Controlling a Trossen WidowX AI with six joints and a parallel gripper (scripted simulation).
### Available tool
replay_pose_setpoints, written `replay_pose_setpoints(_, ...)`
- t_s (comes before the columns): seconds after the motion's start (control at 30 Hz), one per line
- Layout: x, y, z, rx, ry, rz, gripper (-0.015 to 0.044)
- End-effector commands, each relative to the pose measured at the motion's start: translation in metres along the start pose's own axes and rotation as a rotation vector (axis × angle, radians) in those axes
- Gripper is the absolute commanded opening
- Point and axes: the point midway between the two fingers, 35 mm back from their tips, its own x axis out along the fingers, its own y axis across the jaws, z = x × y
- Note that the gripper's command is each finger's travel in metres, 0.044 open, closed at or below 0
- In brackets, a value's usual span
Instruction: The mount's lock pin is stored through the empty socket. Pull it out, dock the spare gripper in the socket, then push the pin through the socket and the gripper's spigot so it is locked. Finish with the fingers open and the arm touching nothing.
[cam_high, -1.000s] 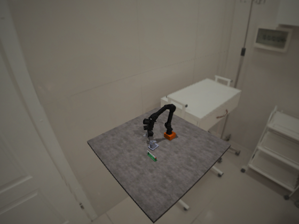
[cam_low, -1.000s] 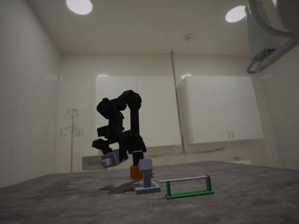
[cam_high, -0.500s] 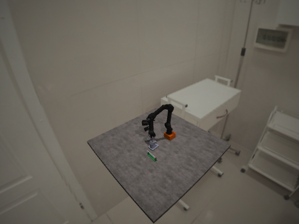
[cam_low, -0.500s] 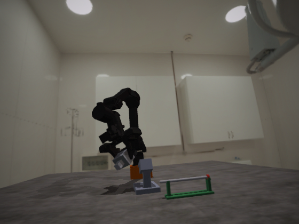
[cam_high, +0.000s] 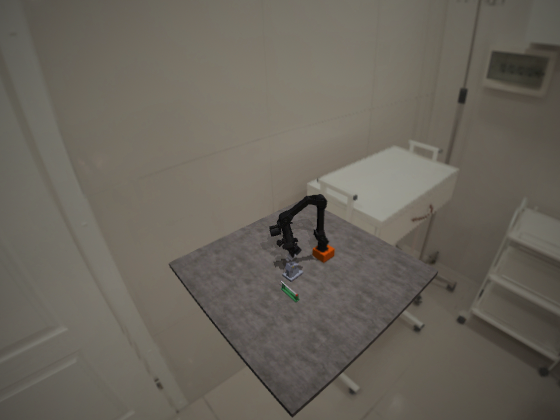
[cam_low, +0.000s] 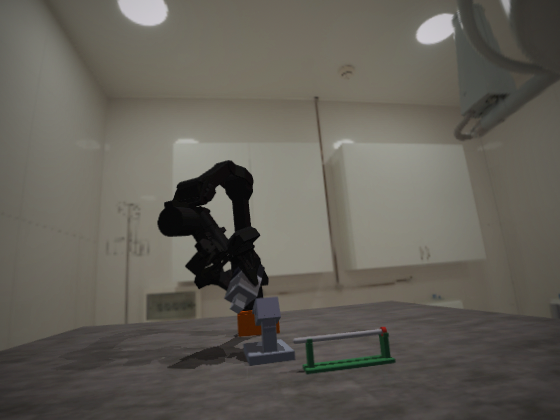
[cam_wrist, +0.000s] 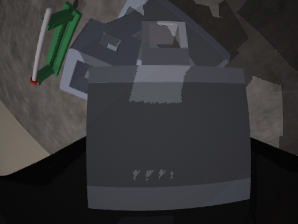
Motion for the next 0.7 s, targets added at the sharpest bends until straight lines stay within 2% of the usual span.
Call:
replay_pose_setpoints(0.0,-0.004,0.008,-0.006,0.060,0.063,0.052,0.0000)
replay_pose_setpoints(0.67,-0.026,0.043,-0.026,0.402,0.382,0.261,0.0000)
